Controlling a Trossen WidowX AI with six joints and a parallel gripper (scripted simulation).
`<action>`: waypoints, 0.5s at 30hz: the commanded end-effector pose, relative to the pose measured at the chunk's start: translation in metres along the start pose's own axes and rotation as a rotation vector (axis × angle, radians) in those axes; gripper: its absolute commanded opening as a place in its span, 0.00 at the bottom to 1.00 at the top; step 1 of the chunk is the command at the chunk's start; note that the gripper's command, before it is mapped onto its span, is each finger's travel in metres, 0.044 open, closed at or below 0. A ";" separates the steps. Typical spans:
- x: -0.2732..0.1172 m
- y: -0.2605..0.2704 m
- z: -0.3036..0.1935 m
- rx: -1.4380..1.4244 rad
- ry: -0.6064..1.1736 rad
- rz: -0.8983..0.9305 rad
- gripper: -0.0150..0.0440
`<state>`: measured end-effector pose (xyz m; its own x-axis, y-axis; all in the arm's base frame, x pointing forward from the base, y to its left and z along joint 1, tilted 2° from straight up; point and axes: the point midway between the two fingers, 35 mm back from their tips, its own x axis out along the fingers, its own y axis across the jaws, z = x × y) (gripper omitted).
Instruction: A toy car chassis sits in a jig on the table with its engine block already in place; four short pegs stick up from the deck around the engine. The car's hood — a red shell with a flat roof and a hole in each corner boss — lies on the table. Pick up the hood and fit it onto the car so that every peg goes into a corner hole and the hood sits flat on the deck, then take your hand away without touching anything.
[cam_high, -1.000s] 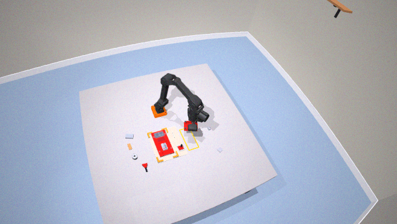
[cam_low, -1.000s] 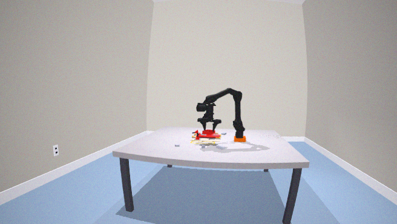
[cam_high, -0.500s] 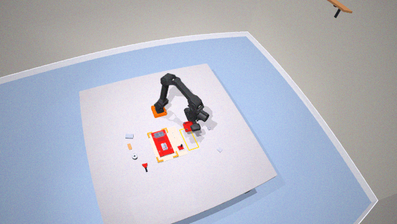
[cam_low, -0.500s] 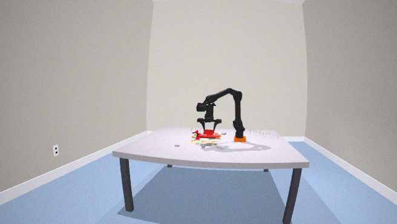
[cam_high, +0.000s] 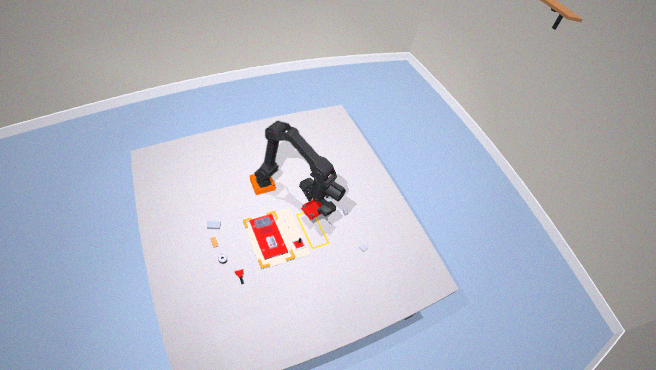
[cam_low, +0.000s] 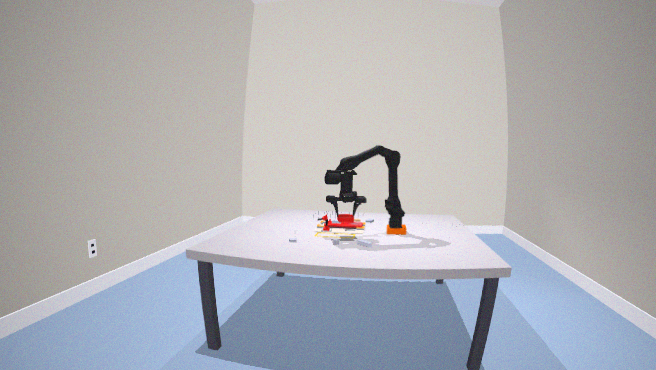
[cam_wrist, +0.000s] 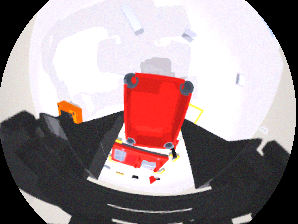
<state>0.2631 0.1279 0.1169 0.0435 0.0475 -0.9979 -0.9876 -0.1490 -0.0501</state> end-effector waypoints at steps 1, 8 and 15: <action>0.001 0.001 -0.002 -0.095 0.007 0.005 0.25; 0.001 0.002 -0.002 -0.239 0.007 0.006 0.25; 0.001 0.002 -0.002 -0.383 0.007 0.006 0.25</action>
<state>0.2627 0.1274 0.1170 0.0437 0.0466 -0.9980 -0.8952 -0.4416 -0.0598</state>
